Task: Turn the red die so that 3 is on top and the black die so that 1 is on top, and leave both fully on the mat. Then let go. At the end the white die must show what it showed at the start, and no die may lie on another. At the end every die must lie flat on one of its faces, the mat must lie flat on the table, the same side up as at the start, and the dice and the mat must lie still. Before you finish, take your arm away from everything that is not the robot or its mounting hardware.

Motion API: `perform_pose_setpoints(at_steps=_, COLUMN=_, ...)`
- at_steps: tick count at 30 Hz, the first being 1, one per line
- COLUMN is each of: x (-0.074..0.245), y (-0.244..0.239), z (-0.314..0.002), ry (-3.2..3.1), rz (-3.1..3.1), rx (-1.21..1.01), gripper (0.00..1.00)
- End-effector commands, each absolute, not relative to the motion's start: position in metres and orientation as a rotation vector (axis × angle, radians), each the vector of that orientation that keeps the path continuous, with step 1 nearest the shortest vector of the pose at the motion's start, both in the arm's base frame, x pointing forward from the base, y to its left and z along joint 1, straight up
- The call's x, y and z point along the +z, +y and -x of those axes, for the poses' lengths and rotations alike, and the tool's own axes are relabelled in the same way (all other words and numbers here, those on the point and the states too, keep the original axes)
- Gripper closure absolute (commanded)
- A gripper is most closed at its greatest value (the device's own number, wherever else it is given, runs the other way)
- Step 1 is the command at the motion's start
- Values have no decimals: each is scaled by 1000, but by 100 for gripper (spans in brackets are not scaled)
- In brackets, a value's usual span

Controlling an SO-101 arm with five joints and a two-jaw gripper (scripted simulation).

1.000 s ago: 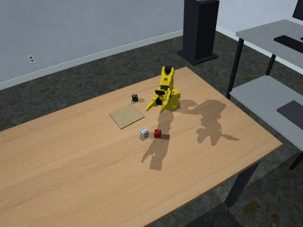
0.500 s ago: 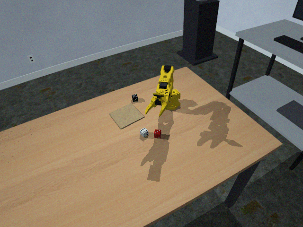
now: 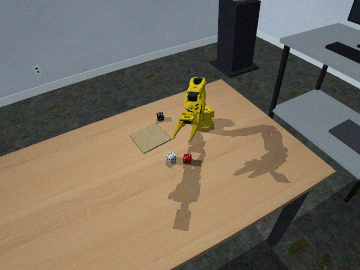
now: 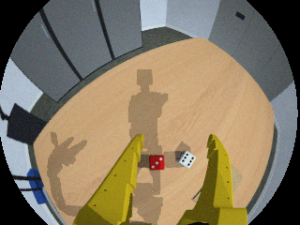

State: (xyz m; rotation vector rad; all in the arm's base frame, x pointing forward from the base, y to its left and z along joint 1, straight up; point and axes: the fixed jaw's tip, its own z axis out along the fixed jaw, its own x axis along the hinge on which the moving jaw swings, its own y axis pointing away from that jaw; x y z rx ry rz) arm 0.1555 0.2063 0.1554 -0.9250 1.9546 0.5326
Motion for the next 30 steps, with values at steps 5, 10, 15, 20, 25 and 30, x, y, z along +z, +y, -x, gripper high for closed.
perform_pose_setpoints(at_steps=5, x=167, y=208, z=-152, ry=2088, rz=1007, rx=479, gripper=65)
perform_pose_setpoints(at_steps=10, x=165, y=204, z=-147, ry=2195, rz=1064, rx=428, gripper=65)
perform_pose_setpoints(at_steps=15, x=164, y=199, z=-142, ry=2280, rz=1110, rx=383, gripper=65)
perform_pose_setpoints(at_steps=20, x=164, y=196, z=-139, ry=2330, rz=1136, rx=355, gripper=65)
perform_pose_setpoints(at_steps=25, x=163, y=193, z=-136, ry=2363, rz=1154, rx=336, gripper=65)
perform_pose_setpoints(at_steps=30, x=163, y=192, z=-135, ry=2384, rz=1166, rx=324, gripper=65)
